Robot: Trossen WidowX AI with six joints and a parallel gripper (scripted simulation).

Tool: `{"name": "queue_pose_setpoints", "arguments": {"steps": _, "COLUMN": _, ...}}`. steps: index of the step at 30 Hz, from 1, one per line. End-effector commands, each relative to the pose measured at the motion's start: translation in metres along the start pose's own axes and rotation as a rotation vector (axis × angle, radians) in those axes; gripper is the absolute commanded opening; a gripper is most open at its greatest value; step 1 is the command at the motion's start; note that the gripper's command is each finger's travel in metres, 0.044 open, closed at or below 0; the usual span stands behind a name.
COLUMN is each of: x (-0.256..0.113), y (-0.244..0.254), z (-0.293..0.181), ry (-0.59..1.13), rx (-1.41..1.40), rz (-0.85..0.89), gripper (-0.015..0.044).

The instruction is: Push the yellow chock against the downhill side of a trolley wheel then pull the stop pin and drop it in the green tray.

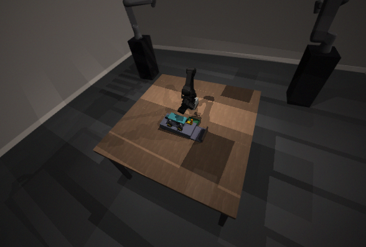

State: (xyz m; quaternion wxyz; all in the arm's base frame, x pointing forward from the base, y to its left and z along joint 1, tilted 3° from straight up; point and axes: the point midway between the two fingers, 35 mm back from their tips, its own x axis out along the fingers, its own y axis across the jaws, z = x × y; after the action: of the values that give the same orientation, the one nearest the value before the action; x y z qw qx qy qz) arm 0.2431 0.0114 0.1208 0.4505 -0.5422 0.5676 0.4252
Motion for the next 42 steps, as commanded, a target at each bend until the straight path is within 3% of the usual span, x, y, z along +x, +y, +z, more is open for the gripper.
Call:
{"name": "queue_pose_setpoints", "arguments": {"steps": 1, "x": -0.002, "y": 0.001, "z": 0.016, "ry": -0.005, "rx": 0.003, "rz": 0.005, "gripper": 0.0}}
{"name": "queue_pose_setpoints", "arguments": {"steps": 22, "x": -0.009, "y": 0.006, "z": 0.08, "ry": -0.011, "rx": -0.002, "rz": 0.006, "gripper": 0.0}}
{"name": "queue_pose_setpoints", "arguments": {"steps": 42, "x": -0.008, "y": 0.006, "z": 0.075, "ry": -0.118, "rx": -0.582, "rz": -0.047, "gripper": 0.0}}
